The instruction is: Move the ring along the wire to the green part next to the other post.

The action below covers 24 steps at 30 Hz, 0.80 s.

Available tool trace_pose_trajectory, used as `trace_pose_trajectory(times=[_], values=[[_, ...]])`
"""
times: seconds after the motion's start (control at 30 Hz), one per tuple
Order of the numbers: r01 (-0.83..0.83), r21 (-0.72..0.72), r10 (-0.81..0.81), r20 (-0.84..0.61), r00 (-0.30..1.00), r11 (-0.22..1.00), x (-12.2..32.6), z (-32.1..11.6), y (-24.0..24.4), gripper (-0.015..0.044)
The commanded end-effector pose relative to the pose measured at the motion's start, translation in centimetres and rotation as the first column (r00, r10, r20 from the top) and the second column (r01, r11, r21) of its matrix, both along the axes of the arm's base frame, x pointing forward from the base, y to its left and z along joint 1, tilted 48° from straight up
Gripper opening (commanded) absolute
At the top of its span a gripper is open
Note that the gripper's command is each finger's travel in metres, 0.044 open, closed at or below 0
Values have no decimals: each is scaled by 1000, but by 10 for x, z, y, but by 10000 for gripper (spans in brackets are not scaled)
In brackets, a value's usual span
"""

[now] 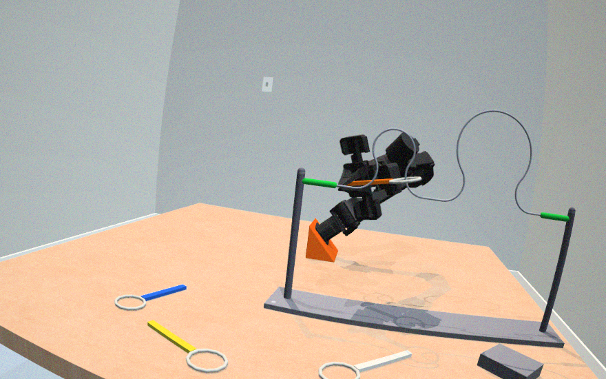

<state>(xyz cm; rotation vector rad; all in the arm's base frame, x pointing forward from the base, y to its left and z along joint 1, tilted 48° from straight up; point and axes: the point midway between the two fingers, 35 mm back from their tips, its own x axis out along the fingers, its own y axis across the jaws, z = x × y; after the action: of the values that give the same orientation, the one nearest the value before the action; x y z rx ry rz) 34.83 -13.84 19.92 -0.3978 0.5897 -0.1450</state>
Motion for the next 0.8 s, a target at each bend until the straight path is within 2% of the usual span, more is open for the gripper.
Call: trace_pose_trajectory(times=[0.0, 0.4, 0.77], values=[[0, -89, -1, -13, 1000, 996, -1, 9, -13, -150], [-18, -354, -2, -56, 998, 935, -6, 38, -46, -150], [-35, -508, -9, -83, 996, 861, -8, 64, -64, -150]])
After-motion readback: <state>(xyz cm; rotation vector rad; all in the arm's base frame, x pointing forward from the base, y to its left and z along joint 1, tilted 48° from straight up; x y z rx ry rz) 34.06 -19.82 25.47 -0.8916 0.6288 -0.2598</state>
